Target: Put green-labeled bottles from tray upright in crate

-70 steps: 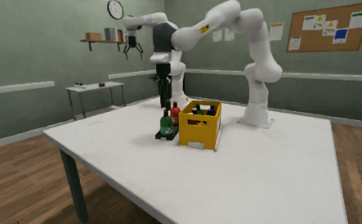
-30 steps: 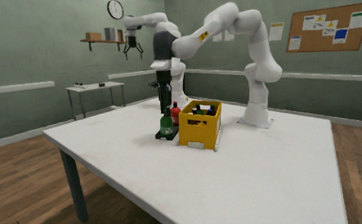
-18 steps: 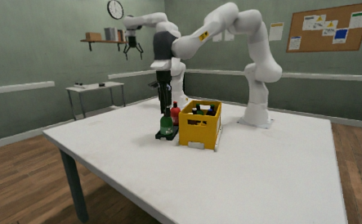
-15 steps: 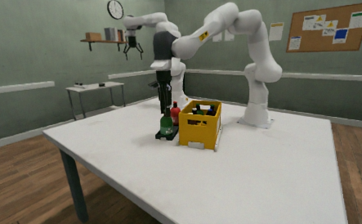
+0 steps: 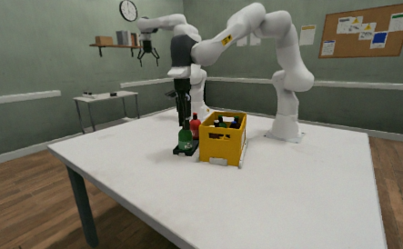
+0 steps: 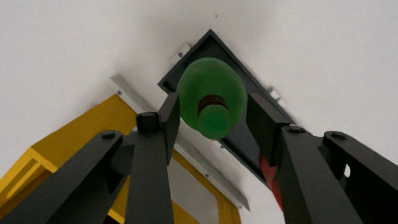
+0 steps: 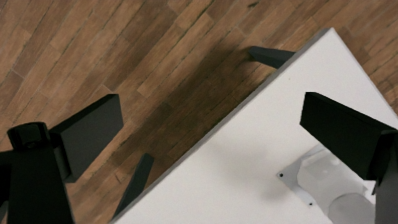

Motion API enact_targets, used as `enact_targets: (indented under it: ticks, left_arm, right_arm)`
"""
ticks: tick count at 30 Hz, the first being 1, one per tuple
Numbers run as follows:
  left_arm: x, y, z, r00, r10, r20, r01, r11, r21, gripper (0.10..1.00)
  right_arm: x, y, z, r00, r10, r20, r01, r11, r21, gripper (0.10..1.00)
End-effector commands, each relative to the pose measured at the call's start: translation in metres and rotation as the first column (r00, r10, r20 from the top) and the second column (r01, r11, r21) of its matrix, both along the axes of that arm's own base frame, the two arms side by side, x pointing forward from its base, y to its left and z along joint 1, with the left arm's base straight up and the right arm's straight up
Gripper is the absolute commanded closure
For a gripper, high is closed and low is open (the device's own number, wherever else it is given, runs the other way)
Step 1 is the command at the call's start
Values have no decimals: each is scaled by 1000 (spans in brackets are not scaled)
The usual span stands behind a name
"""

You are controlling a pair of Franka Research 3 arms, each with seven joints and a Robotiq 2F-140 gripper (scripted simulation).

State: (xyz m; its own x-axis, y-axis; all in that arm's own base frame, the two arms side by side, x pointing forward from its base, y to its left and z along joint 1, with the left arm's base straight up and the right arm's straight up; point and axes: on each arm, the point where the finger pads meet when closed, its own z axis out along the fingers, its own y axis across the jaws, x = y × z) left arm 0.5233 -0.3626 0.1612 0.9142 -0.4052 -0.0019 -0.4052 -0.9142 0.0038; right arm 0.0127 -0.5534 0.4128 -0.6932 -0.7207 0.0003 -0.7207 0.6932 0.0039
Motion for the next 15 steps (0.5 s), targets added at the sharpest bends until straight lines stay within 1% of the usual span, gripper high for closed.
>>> enact_targets:
  ticks: [1,12,13,15]
  left_arm:
    - [2,2,-1,1000,-4,3,4,1000,3,656]
    - [2,2,0,1000,-4,3,4,1000,3,656]
    - [2,2,0,1000,-4,3,4,1000,3,999]
    - [2,2,0,1000,-4,3,4,1000,3,999]
  right_arm:
    - [0,-1,0,1000,4,3,-4,1000,-2,98]
    - [0,-1,0,1000,4,3,-4,1000,-2,98]
    - [0,-1,0,1000,4,3,-4,1000,-2,98]
    - [0,-1,0,1000,4,3,-4,1000,-2,98]
